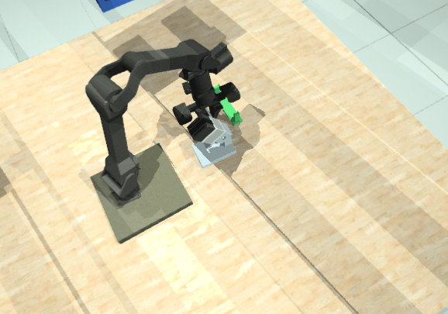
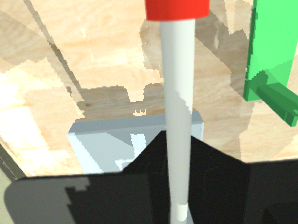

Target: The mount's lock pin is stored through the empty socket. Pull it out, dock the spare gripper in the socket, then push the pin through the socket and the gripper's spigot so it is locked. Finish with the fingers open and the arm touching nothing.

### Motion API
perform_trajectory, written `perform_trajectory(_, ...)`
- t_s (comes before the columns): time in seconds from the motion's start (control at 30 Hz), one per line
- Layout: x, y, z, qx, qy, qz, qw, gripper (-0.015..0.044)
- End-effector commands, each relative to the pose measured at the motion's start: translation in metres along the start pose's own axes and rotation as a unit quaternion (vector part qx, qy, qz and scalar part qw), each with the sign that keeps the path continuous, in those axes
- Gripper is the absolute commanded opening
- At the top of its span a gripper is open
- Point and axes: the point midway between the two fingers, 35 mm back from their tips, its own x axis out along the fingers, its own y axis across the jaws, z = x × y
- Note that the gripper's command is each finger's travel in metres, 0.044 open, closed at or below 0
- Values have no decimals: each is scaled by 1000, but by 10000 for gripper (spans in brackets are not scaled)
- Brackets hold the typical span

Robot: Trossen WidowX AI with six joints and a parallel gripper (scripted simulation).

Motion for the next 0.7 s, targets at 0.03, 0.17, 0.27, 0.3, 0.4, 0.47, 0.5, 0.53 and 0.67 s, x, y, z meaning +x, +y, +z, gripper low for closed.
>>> perform_trajectory(0.03,1,0,-4,-1,0,0,1000,0)
perform_trajectory(0.17,2,0,-6,-1,0,0,1000,0)
perform_trajectory(0.27,2,0,-8,-1,0,0,1000,0)
perform_trajectory(0.3,3,0,-9,-1,0,0,1000,0)
perform_trajectory(0.4,3,0,-10,-1,0,0,1000,0)
perform_trajectory(0.47,3,0,-12,-1,0,0,1000,0)
perform_trajectory(0.5,3,0,-12,-1,0,0,1000,0)
perform_trajectory(0.53,3,0,-12,-1,0,0,1000,0)
perform_trajectory(0.67,3,0,-10,0,0,1,1000,105)
